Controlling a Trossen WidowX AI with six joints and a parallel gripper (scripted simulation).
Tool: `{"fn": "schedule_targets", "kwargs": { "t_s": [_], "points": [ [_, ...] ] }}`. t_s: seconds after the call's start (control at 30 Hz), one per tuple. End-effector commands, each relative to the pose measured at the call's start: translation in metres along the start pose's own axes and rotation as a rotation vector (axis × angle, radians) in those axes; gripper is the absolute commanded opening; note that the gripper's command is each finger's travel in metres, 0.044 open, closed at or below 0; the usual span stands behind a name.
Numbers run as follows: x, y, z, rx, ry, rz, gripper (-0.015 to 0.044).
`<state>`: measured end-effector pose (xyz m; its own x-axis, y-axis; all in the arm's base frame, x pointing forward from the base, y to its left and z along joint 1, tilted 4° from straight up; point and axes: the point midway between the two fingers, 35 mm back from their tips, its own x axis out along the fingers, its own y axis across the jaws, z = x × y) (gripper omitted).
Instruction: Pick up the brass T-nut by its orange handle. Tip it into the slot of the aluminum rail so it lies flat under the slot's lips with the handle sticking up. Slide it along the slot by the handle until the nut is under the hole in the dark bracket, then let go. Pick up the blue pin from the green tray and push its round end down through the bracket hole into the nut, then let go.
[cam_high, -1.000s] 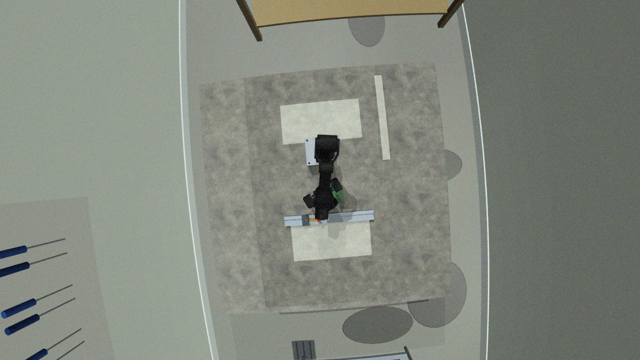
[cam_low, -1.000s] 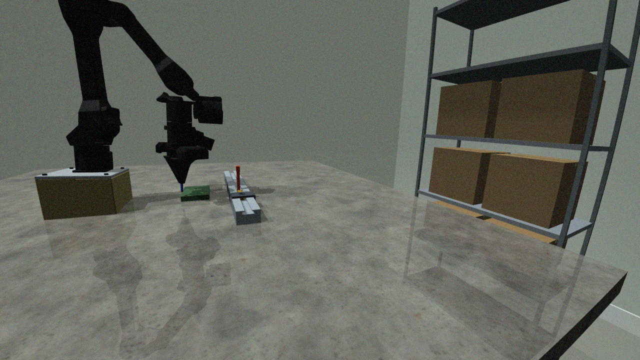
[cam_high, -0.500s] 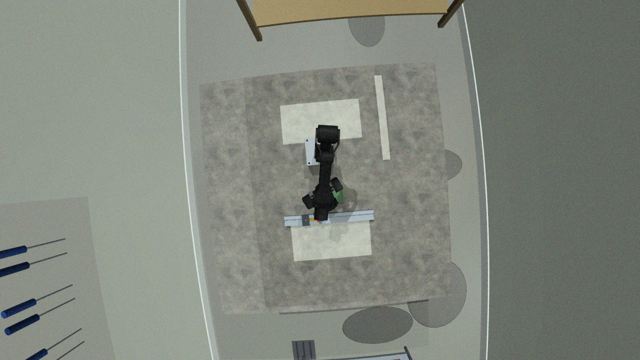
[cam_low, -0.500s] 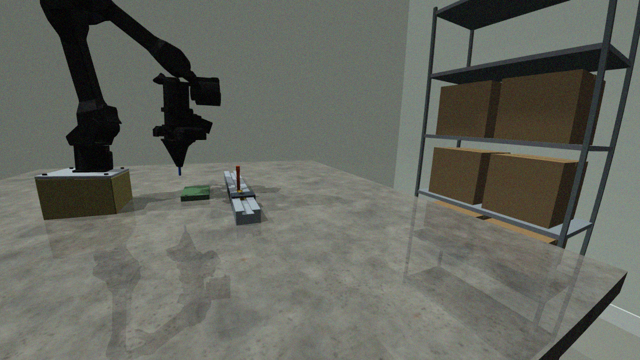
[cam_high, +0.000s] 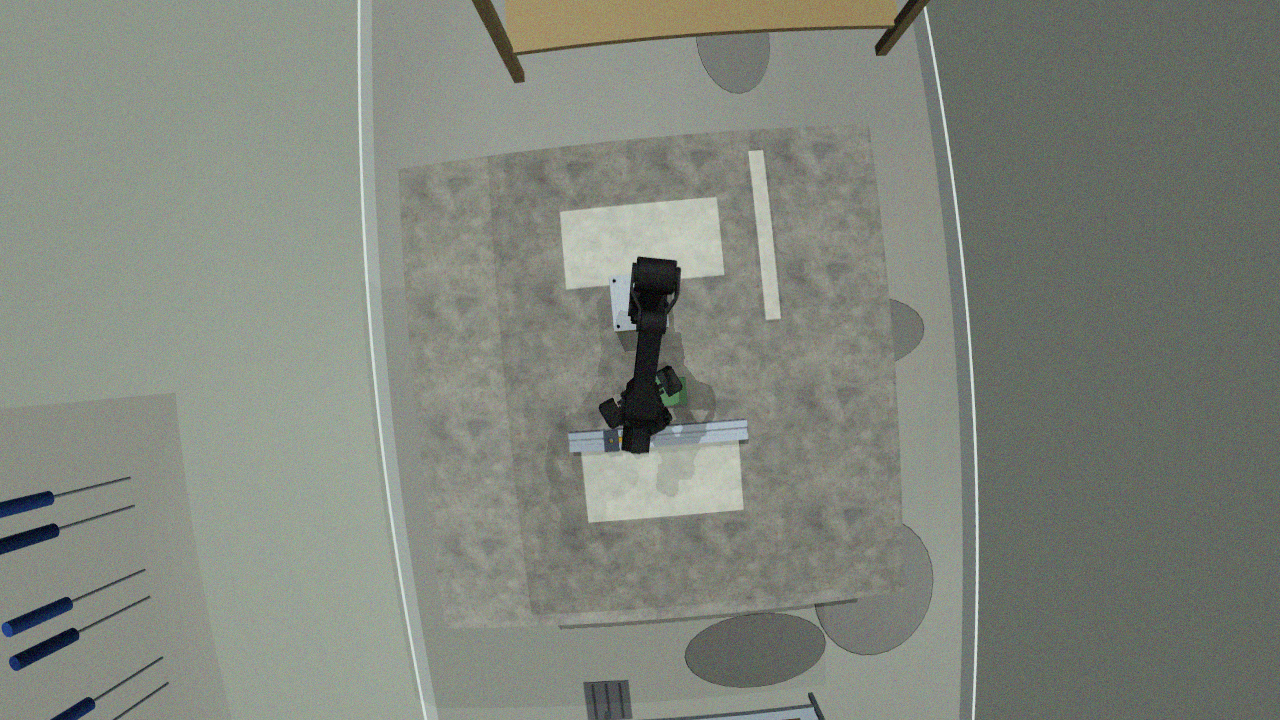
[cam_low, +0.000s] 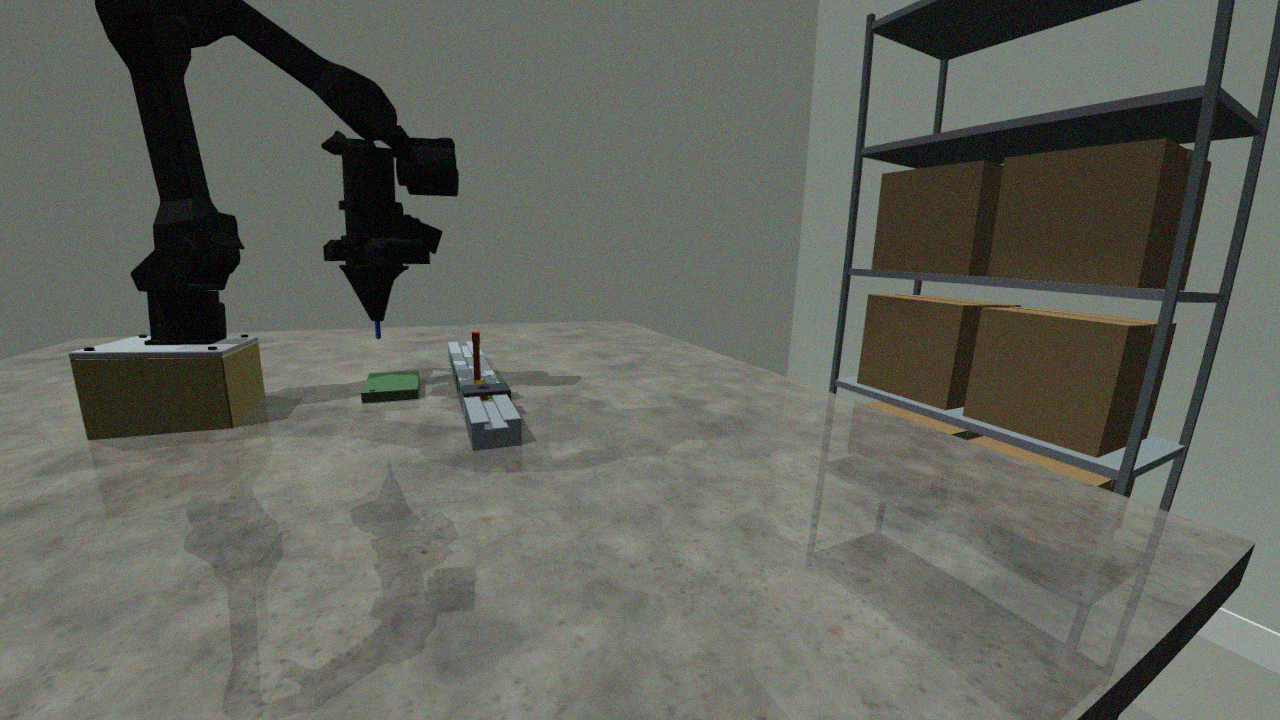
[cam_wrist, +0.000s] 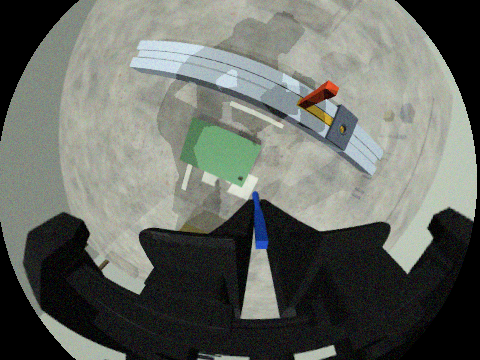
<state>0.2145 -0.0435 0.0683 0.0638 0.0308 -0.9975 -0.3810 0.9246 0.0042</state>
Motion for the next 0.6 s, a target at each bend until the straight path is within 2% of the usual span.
{"fn": "schedule_targets", "kwargs": {
  "t_s": [0.0, 0.57],
  "points": [
    [-0.003, -0.010, 0.009, 0.014, -0.004, 0.004, -0.0150],
    [-0.007, -0.054, 0.037, 0.096, -0.008, -0.006, -0.0150]
  ]
}}
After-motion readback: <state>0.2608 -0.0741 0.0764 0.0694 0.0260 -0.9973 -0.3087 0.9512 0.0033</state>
